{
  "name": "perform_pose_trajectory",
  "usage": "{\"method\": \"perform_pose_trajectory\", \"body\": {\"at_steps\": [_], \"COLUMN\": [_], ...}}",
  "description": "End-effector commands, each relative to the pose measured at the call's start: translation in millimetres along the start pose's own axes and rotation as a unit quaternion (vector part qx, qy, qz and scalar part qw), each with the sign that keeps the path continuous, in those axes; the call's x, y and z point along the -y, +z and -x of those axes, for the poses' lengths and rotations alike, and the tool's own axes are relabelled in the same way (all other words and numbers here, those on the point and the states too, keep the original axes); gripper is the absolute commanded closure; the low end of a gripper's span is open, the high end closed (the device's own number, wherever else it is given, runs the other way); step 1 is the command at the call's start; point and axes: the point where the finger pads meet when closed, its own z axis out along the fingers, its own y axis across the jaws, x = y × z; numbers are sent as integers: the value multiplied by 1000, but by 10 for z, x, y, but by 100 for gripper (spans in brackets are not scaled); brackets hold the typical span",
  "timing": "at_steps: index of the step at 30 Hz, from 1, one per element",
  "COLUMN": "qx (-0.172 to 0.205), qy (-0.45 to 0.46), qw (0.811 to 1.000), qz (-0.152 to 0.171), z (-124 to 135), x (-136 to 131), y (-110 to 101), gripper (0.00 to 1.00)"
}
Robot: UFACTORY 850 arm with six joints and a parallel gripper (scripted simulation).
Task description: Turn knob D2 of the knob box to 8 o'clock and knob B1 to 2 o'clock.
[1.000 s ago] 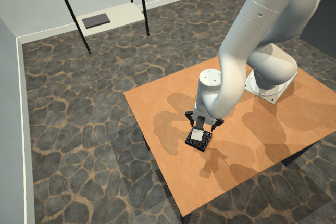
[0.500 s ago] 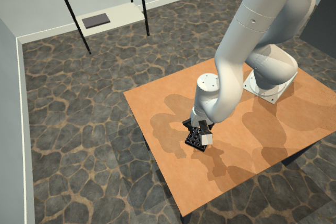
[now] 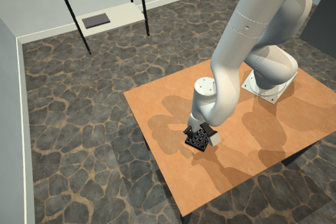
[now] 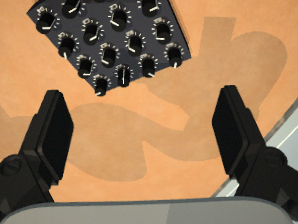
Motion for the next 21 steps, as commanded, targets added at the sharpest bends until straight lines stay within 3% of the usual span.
{"method": "perform_pose_trajectory", "body": {"at_steps": [1,12,21], "qx": [-20,-19,-17], "qy": [-75,-212,-339], "qw": [997,977,941], "qz": [4,6,8], "z": [1,2,3], "x": [-47,-120,-190], "y": [29,95,162], "gripper": [0,0,0]}}
